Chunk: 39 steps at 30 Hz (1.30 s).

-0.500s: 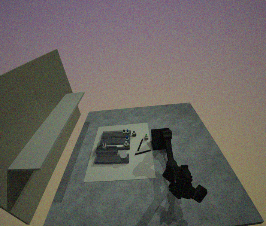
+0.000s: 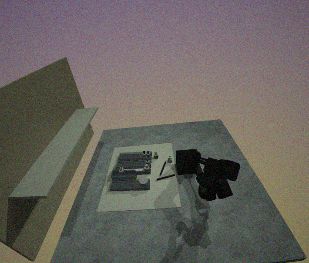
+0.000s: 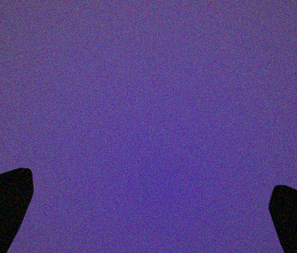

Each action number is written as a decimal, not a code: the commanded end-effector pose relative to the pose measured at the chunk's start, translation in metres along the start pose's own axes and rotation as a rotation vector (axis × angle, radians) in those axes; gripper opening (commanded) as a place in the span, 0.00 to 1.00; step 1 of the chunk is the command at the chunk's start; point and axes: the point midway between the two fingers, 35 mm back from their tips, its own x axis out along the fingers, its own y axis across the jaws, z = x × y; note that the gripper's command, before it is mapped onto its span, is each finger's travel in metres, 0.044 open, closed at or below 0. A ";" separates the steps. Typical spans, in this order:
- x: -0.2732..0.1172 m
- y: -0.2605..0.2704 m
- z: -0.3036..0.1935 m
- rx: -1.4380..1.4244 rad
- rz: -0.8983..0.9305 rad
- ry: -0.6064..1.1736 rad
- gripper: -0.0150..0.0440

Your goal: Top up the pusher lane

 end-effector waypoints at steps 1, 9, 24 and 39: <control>0.016 0.034 -0.044 0.065 0.111 0.072 1.00; 0.034 0.118 -0.123 0.224 0.343 0.211 1.00; 0.005 0.318 -0.224 0.492 0.848 0.493 1.00; -0.145 0.530 -0.243 0.739 1.541 0.830 1.00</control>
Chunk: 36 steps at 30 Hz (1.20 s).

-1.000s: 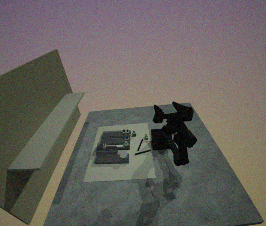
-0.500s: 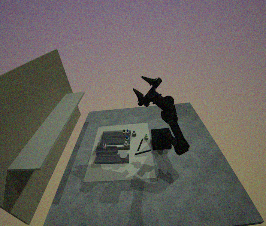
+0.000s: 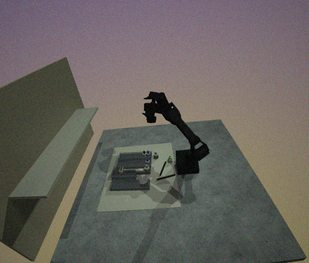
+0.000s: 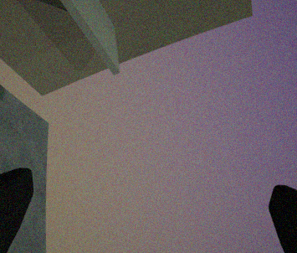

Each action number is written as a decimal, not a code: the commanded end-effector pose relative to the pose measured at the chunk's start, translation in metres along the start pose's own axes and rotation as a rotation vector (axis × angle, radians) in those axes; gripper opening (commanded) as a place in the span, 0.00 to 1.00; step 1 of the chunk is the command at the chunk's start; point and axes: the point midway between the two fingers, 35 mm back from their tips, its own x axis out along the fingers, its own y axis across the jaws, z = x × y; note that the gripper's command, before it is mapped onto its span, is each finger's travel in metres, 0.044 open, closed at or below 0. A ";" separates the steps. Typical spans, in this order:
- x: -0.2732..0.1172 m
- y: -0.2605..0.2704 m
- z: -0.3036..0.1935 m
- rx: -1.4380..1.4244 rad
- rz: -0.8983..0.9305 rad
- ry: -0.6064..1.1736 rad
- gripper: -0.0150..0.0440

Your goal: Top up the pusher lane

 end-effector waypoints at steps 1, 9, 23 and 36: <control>0.039 0.036 -0.029 0.048 0.166 0.092 1.00; 0.098 0.135 -0.102 0.162 0.545 0.348 1.00; 0.084 0.309 -0.212 0.336 1.157 0.873 1.00; 0.092 0.344 -0.233 0.336 1.158 0.873 1.00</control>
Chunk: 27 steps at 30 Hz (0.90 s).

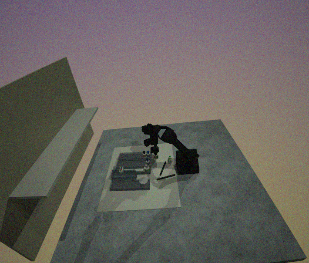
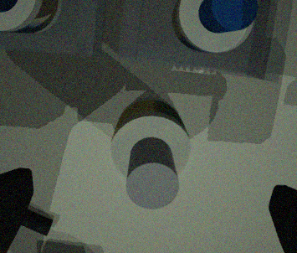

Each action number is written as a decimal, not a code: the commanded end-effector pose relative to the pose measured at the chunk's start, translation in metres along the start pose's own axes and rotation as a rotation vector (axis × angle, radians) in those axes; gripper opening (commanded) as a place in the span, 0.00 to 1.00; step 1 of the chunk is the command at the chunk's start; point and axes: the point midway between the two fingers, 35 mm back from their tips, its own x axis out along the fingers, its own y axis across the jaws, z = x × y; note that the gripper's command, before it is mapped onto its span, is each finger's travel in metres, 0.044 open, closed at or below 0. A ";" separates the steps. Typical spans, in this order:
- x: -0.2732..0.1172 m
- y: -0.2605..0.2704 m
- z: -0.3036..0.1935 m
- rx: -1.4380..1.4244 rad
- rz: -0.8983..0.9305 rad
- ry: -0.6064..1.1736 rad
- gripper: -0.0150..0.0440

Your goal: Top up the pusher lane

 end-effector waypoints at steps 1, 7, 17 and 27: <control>0.011 0.001 0.001 0.003 0.005 -0.006 1.00; 0.018 0.001 0.001 0.003 0.005 -0.006 1.00; 0.034 0.001 0.001 0.003 0.005 -0.006 1.00; 0.044 0.001 0.001 0.003 0.006 -0.006 0.91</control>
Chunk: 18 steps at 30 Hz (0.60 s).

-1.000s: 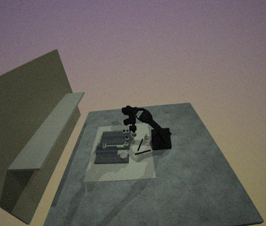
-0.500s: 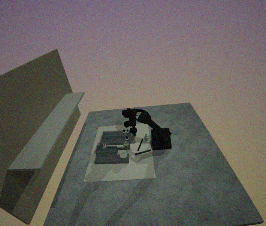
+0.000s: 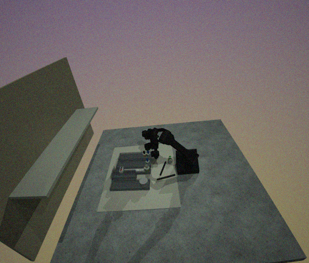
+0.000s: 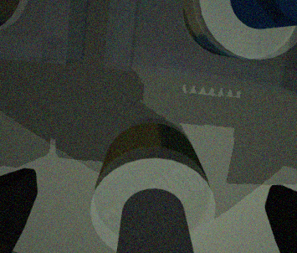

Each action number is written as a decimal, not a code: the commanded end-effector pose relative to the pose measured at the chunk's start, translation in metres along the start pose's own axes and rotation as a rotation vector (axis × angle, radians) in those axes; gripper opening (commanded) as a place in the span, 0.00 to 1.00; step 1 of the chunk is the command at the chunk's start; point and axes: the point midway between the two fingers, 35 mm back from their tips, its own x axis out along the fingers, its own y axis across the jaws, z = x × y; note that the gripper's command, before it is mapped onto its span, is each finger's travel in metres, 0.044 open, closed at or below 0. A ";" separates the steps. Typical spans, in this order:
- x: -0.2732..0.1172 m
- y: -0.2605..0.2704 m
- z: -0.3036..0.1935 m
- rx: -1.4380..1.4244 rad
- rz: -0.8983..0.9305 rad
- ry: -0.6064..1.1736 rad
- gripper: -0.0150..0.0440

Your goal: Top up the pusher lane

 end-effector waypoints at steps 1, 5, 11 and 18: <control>0.001 0.001 0.000 0.005 0.005 -0.005 0.87; 0.001 0.001 0.000 0.005 0.005 -0.005 0.69; 0.001 0.001 0.000 0.005 0.005 -0.005 0.52; -0.006 -0.005 -0.002 0.048 -0.005 -0.019 0.31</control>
